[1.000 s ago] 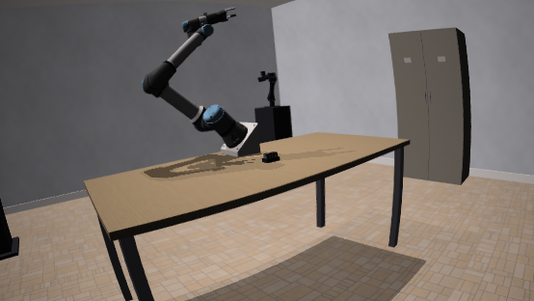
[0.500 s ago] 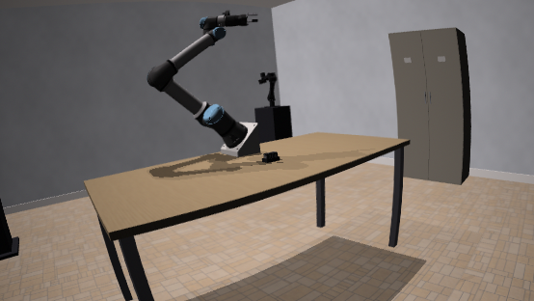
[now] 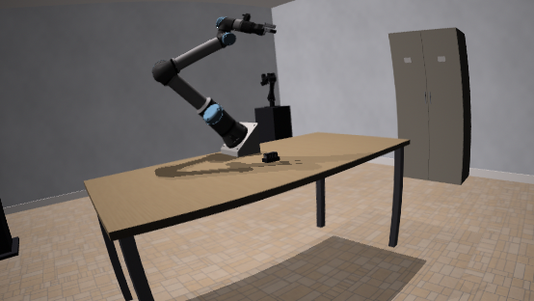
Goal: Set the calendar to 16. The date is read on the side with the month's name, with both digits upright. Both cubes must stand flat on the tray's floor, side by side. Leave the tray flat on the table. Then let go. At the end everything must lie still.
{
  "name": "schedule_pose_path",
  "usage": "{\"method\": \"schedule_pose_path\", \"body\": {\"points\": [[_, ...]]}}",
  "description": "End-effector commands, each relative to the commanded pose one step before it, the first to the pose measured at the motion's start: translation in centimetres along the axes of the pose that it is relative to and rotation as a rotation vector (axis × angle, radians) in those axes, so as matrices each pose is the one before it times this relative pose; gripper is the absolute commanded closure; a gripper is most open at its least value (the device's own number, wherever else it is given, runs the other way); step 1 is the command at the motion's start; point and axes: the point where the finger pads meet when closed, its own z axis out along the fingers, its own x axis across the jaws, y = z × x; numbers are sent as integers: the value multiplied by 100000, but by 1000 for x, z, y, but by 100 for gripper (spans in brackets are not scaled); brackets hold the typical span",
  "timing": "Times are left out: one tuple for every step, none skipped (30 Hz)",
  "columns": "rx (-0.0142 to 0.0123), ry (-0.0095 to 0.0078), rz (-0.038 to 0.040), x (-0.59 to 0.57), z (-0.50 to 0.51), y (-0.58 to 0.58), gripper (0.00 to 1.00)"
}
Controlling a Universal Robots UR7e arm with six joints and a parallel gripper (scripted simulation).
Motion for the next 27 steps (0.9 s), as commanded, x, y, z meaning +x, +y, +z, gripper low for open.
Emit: {"method": "schedule_pose_path", "body": {"points": [[-6965, 477, 5674, 960, 2720, 2444, 0], [-3964, 300, 3181, 566, 1562, 1335, 0], [-3923, 330, 3173, 580, 1546, 1302, 0], [-3212, 295, 2616, 492, 1270, 1046, 0], [-666, 64, 544, 105, 266, 211, 0], [-3353, 335, 2750, 528, 1325, 1075, 0], [-478, 50, 394, 78, 191, 149, 0], [-3781, 409, 3122, 610, 1490, 1197, 0], [-2506, 287, 2080, 415, 993, 775, 0], [-1222, 144, 1017, 206, 486, 371, 0], [-3215, 394, 2684, 542, 1268, 983, 0], [-459, 58, 384, 79, 183, 136, 0], [-3617, 471, 3035, 620, 1422, 1091, 0], [-2613, 356, 2201, 457, 1031, 770, 0], [-944, 132, 797, 168, 375, 272, 0], [-3442, 495, 2912, 608, 1350, 1004, 0], [0, 0, 0, 0, 0, 0, 0], [0, 0, 0, 0, 0, 0, 0], [-55, 8, 46, 10, 22, 15, 0], [-3433, 516, 2914, 614, 1344, 986, 0], [-3368, 528, 2867, 609, 1316, 951, 0], [-3301, 537, 2817, 602, 1287, 917, 0], [-2324, 390, 1987, 429, 908, 631, 0], [-908, 155, 777, 169, 356, 241, 0], [-3161, 552, 2709, 585, 1227, 851, 0], [-2511, 451, 2154, 468, 975, 663, 0], [-579, 106, 497, 109, 226, 149, 0]]}}
